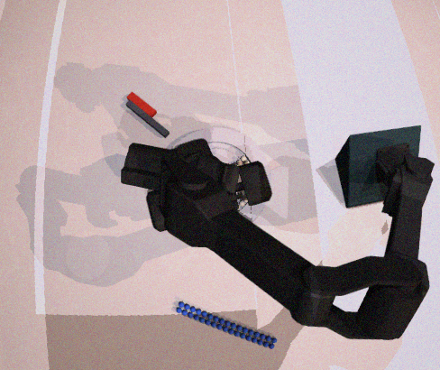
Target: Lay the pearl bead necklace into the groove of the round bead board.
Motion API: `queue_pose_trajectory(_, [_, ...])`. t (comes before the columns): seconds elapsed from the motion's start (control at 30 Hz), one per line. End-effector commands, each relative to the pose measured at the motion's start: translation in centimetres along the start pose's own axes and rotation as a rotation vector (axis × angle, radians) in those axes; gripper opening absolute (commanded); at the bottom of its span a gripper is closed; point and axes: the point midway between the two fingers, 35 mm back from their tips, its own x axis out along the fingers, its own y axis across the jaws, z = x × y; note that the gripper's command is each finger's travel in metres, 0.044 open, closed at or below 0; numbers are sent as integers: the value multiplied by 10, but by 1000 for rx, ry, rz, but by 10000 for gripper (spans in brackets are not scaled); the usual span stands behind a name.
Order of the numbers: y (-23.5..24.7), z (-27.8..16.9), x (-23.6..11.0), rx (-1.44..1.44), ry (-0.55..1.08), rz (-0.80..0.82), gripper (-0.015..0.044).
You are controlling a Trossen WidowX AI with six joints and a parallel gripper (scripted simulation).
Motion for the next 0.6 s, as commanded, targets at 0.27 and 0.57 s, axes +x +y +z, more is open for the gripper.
queue_pose_trajectory(0.27, [15, -6, 0, -5, 3, 5, 0])
queue_pose_trajectory(0.57, [15, -6, 3, -10, 0, 6, 79])
